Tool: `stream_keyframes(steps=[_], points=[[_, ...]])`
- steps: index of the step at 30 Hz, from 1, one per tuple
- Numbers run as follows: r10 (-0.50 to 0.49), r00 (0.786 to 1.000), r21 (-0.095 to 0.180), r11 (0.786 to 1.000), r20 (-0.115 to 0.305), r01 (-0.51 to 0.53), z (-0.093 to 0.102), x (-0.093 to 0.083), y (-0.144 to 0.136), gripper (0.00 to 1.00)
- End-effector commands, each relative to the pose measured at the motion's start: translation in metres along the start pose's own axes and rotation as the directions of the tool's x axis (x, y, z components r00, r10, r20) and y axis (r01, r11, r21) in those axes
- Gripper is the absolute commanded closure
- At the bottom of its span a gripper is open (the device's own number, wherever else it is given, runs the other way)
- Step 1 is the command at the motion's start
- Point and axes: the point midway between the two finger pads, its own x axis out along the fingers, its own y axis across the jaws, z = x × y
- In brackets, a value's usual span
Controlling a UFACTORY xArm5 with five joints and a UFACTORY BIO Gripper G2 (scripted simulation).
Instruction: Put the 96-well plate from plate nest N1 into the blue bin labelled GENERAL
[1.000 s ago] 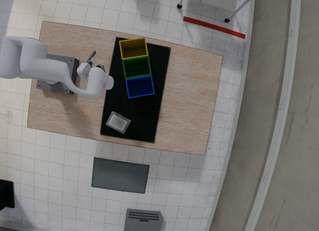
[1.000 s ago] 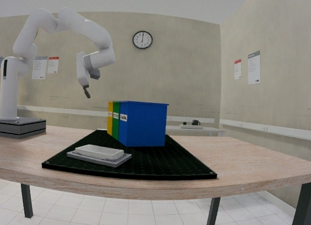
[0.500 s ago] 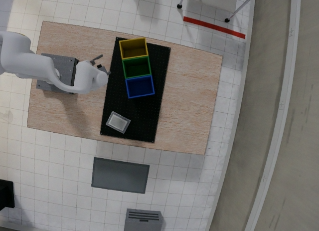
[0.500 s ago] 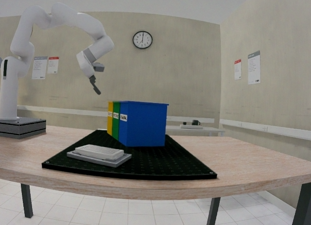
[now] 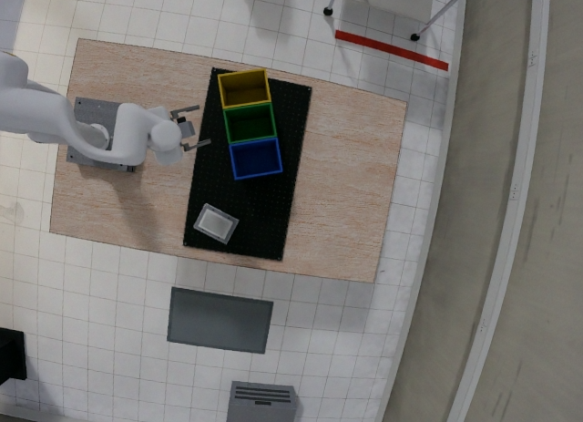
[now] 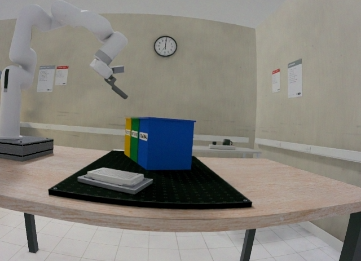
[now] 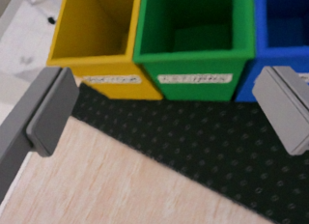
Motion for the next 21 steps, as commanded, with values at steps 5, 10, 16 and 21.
stream_keyframes(steps=[5,10,16,21], points=[[-0.122,0.981,-0.062,0.989,0.152,0.133,0.033,-0.003,-0.013,0.63],[-0.176,0.958,-0.076,0.977,0.228,0.197,0.047,-0.007,-0.017,0.63],[-0.225,0.926,-0.081,0.962,0.304,0.261,0.073,-0.015,-0.024,0.63],[-0.271,0.885,-0.076,0.944,0.379,0.321,0.093,-0.024,-0.029,0.63]])
